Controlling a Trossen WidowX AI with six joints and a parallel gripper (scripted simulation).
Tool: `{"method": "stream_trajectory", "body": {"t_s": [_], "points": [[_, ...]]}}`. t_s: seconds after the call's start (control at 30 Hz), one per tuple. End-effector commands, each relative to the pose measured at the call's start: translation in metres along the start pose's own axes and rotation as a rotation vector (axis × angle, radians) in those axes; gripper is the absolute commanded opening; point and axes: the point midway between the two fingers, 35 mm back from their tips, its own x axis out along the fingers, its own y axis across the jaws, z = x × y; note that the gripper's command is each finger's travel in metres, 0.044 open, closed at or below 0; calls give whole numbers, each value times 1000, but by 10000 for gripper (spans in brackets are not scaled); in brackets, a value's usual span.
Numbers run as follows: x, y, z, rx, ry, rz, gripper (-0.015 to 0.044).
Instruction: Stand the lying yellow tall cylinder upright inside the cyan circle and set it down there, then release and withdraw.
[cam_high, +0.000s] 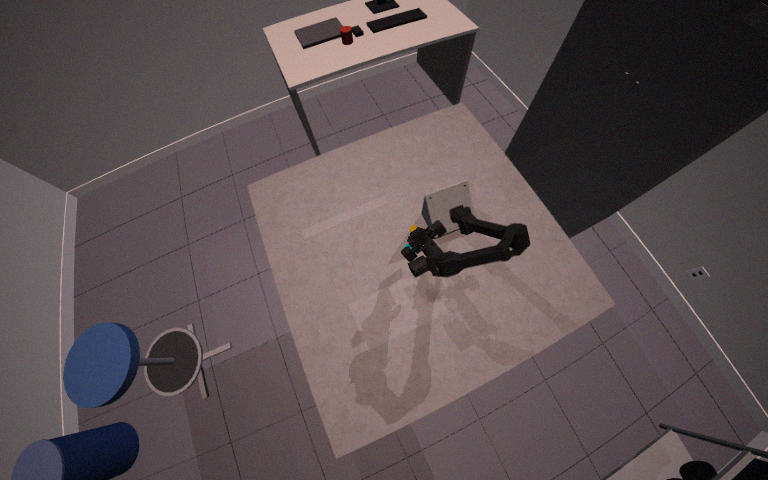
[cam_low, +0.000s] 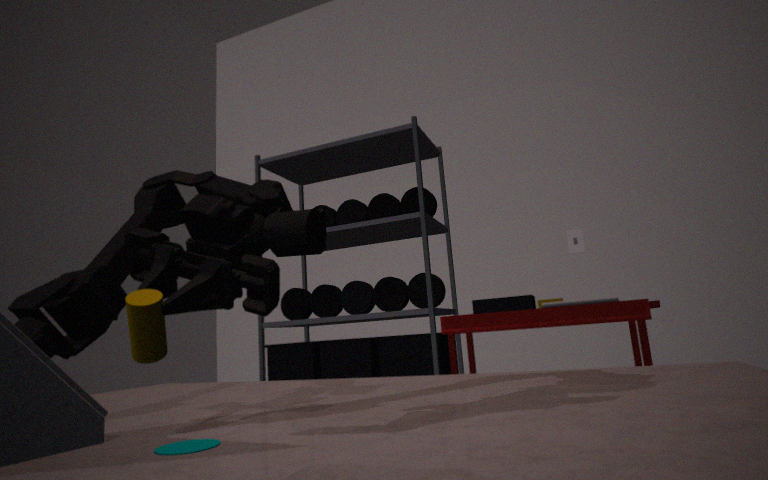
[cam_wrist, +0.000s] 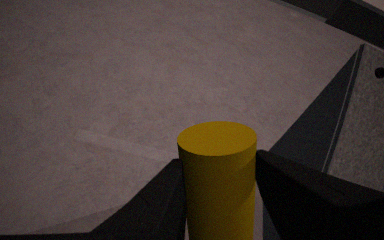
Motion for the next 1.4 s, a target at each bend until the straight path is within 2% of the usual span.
{"method": "stream_trajectory", "body": {"t_s": [0.0,1.37], "points": [[-2,0,1,16,-35,13,105],[-19,7,5,135,-289,163,105]]}}
